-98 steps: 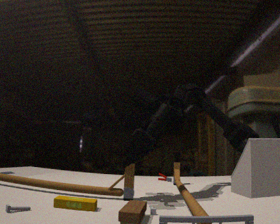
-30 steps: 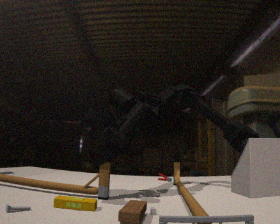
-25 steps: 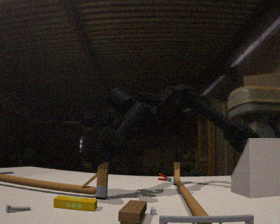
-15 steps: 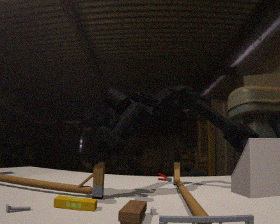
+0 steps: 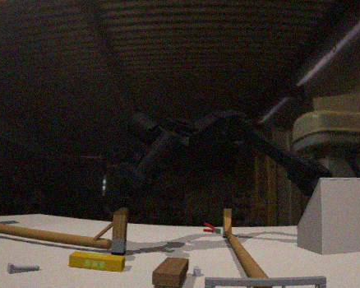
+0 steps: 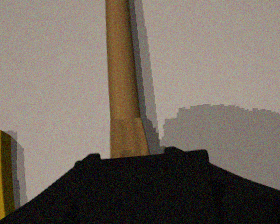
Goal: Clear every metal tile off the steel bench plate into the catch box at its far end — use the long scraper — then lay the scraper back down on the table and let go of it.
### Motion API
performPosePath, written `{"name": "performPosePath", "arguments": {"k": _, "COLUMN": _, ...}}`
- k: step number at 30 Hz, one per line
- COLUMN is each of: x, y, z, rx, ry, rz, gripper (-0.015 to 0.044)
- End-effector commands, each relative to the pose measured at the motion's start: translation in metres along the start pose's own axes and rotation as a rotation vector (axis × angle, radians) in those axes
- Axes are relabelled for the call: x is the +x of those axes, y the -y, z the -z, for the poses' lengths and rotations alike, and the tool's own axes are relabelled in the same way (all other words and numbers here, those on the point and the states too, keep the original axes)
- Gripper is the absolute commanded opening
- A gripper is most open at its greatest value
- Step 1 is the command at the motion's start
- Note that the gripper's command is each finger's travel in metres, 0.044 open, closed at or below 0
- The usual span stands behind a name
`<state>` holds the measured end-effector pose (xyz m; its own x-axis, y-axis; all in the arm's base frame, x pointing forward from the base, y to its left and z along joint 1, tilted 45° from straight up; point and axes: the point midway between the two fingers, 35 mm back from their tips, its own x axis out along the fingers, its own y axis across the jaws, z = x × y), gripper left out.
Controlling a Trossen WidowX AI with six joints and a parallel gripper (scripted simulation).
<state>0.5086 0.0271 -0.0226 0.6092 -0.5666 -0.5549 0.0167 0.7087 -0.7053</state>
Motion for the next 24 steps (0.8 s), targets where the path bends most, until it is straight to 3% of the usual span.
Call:
{"name": "performPosePath", "arguments": {"k": 1, "x": 0.002, "y": 0.001, "z": -0.008, "rx": 0.003, "ry": 0.013, "rz": -0.005, "gripper": 0.0}}
{"name": "performPosePath", "arguments": {"k": 24, "x": 0.012, "y": 0.002, "z": -0.016, "rx": -0.001, "ry": 0.003, "rz": -0.001, "gripper": 0.0}}
